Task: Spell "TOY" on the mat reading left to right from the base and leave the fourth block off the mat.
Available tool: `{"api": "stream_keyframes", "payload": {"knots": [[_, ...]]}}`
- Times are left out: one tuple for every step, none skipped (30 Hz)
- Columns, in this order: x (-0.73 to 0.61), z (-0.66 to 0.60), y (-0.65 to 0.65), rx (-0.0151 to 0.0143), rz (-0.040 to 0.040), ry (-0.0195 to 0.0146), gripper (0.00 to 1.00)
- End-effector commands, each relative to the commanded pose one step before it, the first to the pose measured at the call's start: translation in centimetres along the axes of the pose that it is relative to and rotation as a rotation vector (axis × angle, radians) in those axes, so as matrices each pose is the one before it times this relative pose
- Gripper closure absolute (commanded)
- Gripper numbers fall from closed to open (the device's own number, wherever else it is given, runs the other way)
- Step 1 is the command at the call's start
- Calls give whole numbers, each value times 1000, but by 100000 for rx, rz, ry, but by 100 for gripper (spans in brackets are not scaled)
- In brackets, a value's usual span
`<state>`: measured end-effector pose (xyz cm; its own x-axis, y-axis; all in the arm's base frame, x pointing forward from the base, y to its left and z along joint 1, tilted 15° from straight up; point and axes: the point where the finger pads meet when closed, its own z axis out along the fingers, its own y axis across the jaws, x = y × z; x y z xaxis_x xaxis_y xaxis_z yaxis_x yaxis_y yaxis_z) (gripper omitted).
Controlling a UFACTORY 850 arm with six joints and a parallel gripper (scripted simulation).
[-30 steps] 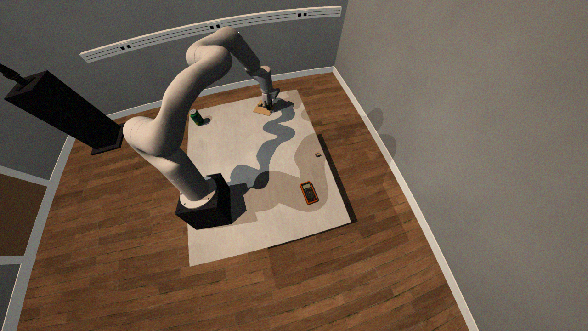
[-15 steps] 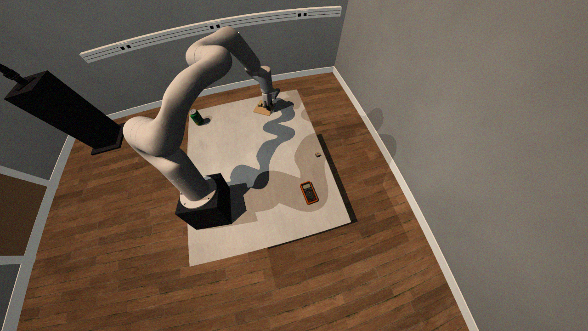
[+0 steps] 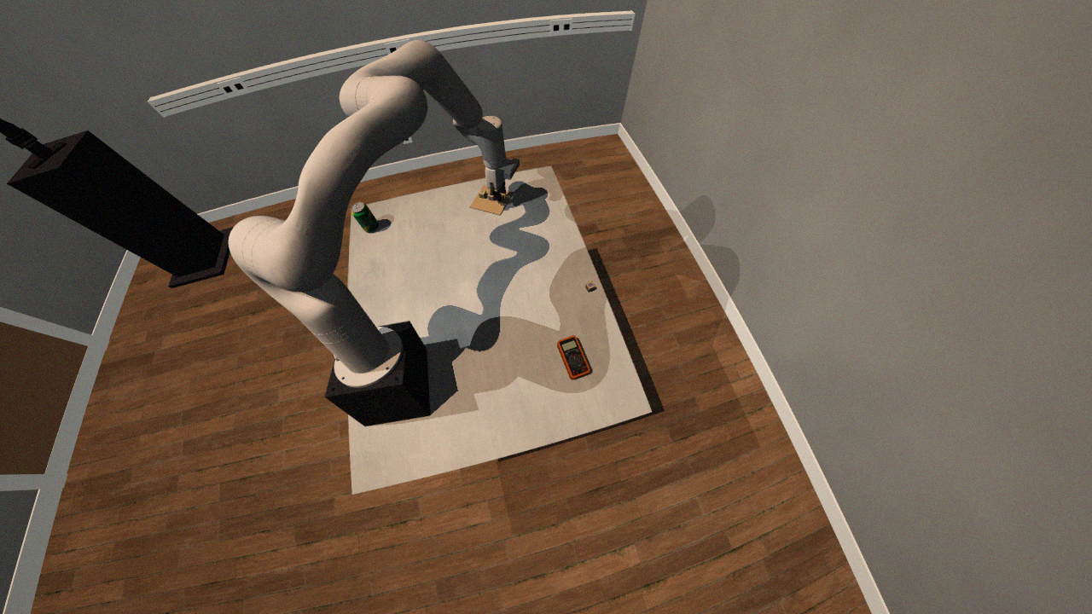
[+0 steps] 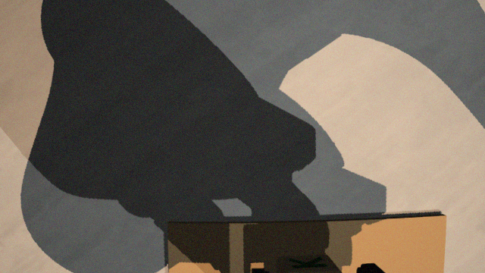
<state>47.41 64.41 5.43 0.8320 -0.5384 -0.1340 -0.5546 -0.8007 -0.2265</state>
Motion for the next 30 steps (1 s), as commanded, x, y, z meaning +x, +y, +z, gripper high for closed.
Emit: {"api": "stream_keyframes", "payload": {"knots": [[1,-2211,-109,279,-18,28,57],[0,-563,0,0,0,0,57],[0,-558,0,0,0,0,57],[0,-543,0,0,0,0,57],[0,0,0,0,0,0,57],[0,0,0,0,0,0,57],[0,-519,0,0,0,0,57],[0,-484,0,0,0,0,57],[0,-442,0,0,0,0,57],[0,-392,0,0,0,0,57],[0,-336,0,0,0,0,57],[0,-276,0,0,0,0,57],[0,-217,0,0,0,0,57],[0,-158,0,0,0,0,57],[0,-103,0,0,0,0,57],[0,-57,0,0,0,0,57],[0,-22,0,0,0,0,57],[0,-3,0,0,0,0,57],[0,0,0,0,0,0,0],[0,0,0,0,0,0,0],[0,0,0,0,0,0,0],[0,0,0,0,0,0,0],[0,0,0,0,0,0,0],[0,0,0,0,0,0,0],[0,0,0,0,0,0,0],[0,0,0,0,0,0,0],[0,0,0,0,0,0,0],[0,0,0,0,0,0,0],[0,0,0,0,0,0,0],[0,0,0,0,0,0,0]]}}
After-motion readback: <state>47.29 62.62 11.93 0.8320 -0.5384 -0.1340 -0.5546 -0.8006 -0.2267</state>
